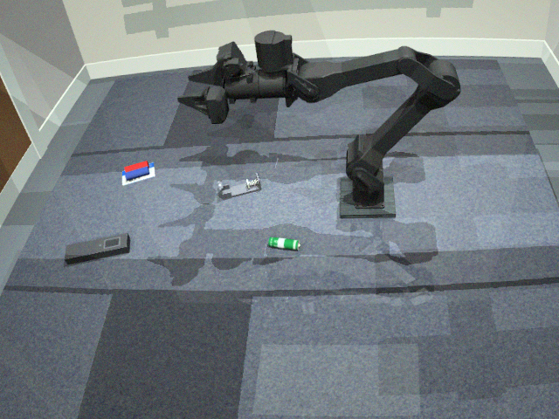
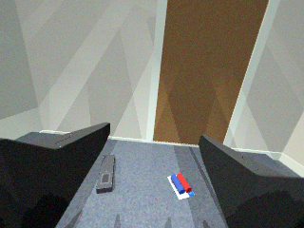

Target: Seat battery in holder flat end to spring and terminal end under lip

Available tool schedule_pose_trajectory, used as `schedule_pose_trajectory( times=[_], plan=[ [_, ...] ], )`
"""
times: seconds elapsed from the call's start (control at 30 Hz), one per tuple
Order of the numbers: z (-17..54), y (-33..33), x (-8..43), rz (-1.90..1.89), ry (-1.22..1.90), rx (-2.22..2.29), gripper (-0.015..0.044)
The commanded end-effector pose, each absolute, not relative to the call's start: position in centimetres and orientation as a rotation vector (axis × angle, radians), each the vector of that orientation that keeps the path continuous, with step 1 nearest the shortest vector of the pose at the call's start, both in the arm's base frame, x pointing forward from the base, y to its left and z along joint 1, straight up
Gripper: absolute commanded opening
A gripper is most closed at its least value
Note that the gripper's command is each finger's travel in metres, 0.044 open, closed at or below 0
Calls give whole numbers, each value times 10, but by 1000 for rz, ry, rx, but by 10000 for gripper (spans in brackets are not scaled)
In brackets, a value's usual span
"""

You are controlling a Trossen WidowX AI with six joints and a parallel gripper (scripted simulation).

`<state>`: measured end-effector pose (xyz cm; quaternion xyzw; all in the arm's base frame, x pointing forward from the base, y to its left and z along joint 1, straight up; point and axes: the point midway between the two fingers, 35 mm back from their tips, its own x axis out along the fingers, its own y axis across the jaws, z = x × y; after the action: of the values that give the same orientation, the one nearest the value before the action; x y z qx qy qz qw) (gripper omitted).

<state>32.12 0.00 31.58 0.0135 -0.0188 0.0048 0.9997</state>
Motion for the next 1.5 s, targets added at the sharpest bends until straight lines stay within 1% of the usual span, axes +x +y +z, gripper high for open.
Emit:
schedule_pose_trajectory(
  times=[0.0, 0.17, 0.2, 0.37, 0.7, 0.93, 1.17, 1.47],
  plan=[
    [314, 1, 322, 14, -27, 11, 374],
    [255, 39, 333, 177, 230, -427, 242],
    [241, 48, 332, 230, 280, -531, 230],
    [186, 84, 317, 523, 446, -981, 230],
    [126, 118, 274, 1052, 513, -1547, 230],
    [96, 131, 231, 1532, 424, -1899, 230],
    [79, 132, 184, 2083, 188, -2141, 230],
    [78, 132, 181, 2120, 167, -2151, 230]
  ],
)
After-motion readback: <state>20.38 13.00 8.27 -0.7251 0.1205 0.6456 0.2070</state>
